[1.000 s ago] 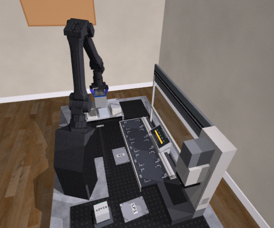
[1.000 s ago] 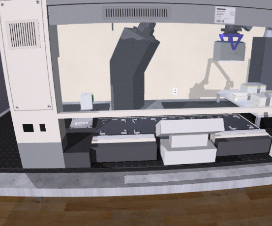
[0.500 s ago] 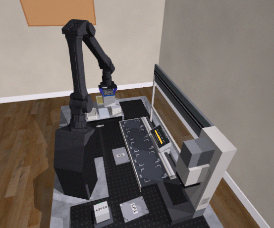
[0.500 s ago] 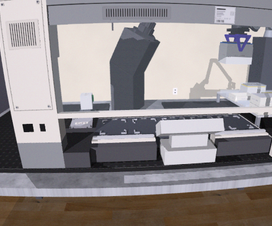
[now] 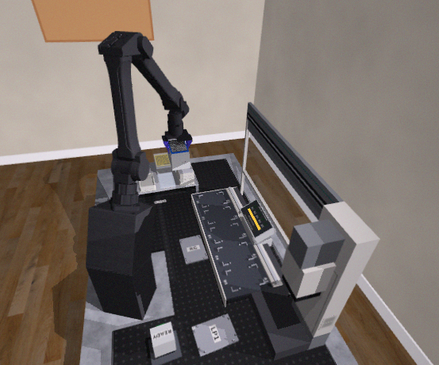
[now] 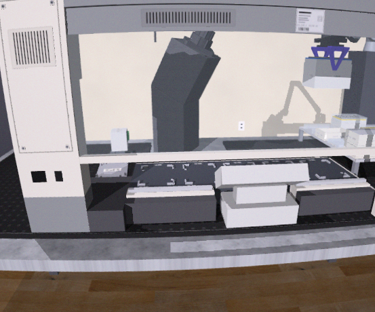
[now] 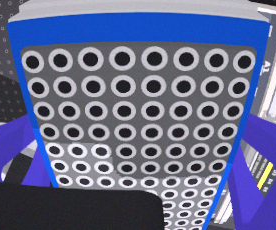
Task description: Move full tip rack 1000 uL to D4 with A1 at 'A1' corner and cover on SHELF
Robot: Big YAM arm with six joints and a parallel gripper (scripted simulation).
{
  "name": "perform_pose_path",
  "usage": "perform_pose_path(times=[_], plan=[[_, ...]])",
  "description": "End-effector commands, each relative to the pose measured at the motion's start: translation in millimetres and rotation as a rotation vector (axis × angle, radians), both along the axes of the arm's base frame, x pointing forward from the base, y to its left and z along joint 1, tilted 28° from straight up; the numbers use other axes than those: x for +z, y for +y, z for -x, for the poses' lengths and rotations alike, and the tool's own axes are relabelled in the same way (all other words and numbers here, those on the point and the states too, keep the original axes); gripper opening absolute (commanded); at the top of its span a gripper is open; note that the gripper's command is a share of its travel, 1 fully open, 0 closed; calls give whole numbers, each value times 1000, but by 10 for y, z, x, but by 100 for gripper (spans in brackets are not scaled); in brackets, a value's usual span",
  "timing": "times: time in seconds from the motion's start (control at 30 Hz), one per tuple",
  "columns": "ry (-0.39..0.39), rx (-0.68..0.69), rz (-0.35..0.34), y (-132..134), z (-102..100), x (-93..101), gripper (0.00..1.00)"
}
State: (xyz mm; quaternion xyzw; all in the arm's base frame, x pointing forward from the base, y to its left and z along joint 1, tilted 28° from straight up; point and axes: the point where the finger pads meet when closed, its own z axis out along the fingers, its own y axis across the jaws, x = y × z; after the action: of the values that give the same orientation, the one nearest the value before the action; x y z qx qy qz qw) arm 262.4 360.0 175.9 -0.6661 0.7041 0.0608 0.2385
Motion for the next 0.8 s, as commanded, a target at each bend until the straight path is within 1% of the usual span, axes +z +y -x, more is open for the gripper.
perform_pose_path(times=[0.0,0.1,0.13,0.23,0.3,0.77], plan=[[-28,17,-27,65,-31,184,0],[-28,17,-27,65,-31,184,0],[-28,17,-22,-76,-16,126,0],[-36,16,-30,-190,-28,72,0],[-36,16,-30,-190,-28,72,0],[-38,16,-24,-821,-11,-255,0]])
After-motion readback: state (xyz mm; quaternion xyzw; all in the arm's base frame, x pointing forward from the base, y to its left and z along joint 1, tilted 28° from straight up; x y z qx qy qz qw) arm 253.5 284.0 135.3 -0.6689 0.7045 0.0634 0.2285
